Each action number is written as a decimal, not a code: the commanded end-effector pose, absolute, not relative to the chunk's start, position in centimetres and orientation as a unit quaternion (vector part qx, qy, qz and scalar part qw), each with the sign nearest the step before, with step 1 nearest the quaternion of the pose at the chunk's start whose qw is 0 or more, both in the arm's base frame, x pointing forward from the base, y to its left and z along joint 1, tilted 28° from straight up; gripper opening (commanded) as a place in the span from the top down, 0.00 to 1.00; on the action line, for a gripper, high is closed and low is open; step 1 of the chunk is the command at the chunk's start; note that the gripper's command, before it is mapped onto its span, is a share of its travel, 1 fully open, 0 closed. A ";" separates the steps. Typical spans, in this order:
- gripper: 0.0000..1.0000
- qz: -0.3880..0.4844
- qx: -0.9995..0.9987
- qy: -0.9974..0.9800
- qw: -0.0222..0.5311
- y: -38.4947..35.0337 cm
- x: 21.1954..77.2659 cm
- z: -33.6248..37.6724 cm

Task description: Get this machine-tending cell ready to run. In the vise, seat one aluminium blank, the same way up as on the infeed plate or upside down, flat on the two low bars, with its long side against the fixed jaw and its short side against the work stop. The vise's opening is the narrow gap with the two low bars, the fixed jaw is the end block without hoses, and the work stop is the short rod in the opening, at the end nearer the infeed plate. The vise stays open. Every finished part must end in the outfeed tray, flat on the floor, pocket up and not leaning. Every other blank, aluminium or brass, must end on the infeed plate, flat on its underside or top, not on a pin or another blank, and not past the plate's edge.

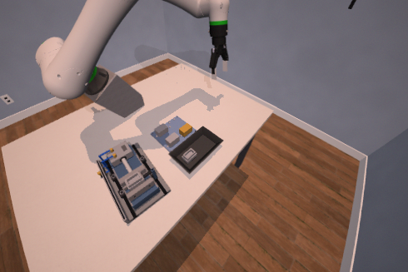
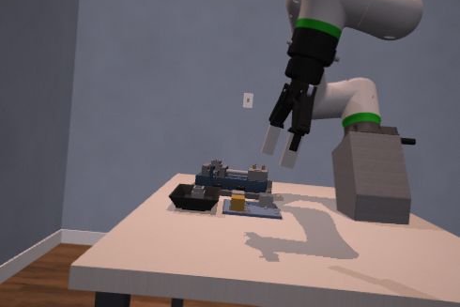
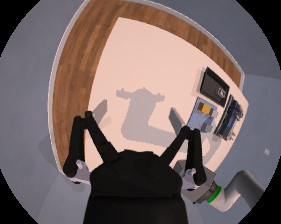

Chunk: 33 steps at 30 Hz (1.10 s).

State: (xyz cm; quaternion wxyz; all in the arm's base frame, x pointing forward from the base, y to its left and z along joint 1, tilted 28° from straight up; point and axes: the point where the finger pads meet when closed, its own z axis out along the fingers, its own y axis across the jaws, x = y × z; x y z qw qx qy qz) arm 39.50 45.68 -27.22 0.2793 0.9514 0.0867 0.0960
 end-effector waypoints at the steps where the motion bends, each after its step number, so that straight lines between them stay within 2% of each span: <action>1: 0.00 0.091 0.956 0.071 0.270 43.4 38.4 -23.9; 21: 0.00 0.063 0.964 0.002 0.257 31.6 33.1 -14.1; 33: 0.00 0.043 0.966 -0.051 0.248 20.5 28.1 -9.4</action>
